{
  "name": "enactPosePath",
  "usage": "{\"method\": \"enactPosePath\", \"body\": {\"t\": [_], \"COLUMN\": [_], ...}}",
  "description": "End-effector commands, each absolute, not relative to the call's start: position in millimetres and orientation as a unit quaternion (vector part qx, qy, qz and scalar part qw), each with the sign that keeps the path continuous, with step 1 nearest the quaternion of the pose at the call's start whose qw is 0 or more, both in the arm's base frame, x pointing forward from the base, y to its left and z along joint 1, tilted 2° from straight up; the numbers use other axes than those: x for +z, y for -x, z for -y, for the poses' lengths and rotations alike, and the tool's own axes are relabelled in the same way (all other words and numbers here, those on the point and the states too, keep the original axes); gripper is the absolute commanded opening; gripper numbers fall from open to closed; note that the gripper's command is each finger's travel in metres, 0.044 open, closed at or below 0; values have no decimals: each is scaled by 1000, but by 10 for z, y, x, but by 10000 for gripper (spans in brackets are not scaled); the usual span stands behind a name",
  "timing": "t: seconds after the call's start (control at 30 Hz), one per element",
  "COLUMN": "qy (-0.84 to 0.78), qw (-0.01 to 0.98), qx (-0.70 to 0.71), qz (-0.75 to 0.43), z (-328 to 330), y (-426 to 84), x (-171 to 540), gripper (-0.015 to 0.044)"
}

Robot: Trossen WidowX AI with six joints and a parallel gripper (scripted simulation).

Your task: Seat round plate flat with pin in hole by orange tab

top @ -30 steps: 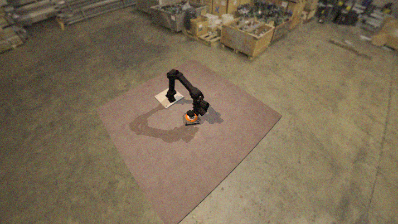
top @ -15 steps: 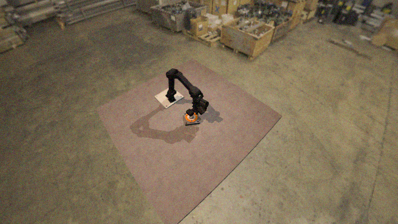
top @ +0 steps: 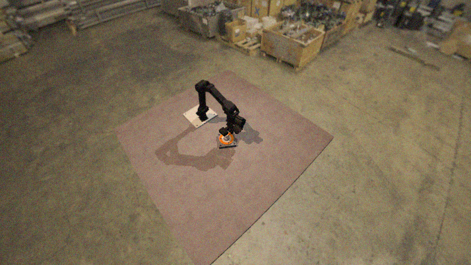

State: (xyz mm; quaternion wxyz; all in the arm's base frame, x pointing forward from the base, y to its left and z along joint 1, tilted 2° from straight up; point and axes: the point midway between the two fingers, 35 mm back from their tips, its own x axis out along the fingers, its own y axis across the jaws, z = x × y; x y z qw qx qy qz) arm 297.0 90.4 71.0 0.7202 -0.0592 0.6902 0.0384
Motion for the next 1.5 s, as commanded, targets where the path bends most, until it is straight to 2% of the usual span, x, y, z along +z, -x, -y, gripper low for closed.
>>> {"method": "enactPosePath", "body": {"t": [0.0, 1.13, 1.47], "qy": [59, 59, 59], "qw": [717, 716, 716], "qx": [36, 35, 35], "qz": [-694, -694, -694], "z": [-881, -718, -738], "y": [-2890, -2650, -2616], "x": [702, 705, 1122], "gripper": [0, 0, 0]}}
